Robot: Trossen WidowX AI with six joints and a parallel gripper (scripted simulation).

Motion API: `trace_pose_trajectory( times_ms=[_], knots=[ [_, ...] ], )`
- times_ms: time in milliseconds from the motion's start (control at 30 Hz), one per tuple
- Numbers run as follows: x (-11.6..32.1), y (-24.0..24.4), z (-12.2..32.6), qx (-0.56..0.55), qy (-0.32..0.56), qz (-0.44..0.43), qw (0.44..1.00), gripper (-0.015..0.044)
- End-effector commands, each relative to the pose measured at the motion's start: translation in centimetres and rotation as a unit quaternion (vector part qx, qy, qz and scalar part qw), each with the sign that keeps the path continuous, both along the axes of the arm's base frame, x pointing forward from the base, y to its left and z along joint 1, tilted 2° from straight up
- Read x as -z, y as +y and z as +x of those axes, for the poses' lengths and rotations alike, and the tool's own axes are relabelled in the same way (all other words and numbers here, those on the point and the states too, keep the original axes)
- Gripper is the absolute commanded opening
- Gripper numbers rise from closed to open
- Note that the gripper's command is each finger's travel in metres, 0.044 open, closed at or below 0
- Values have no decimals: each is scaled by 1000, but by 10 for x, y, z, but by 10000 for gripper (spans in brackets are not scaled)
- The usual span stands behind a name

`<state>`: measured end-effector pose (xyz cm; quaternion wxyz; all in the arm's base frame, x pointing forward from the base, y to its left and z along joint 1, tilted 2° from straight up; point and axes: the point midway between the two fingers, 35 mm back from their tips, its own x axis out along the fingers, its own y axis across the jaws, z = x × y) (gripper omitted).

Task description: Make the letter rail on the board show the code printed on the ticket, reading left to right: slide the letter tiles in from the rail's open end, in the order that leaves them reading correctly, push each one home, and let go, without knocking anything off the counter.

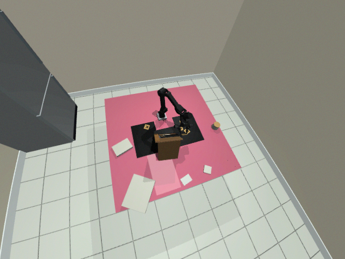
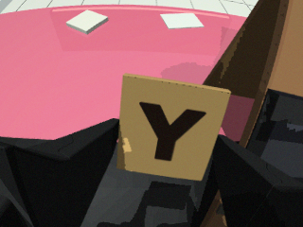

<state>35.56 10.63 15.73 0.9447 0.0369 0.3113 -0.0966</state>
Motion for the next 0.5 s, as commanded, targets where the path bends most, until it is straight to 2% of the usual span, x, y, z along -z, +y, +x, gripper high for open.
trace_pose_trajectory(
  times_ms=[0, 467],
  knots=[
    [-2, -2, -1, -2, -2, 2, 1000, 0],
    [-2, -9, -2, -2, -2, 1, 1000, 0]
  ],
)
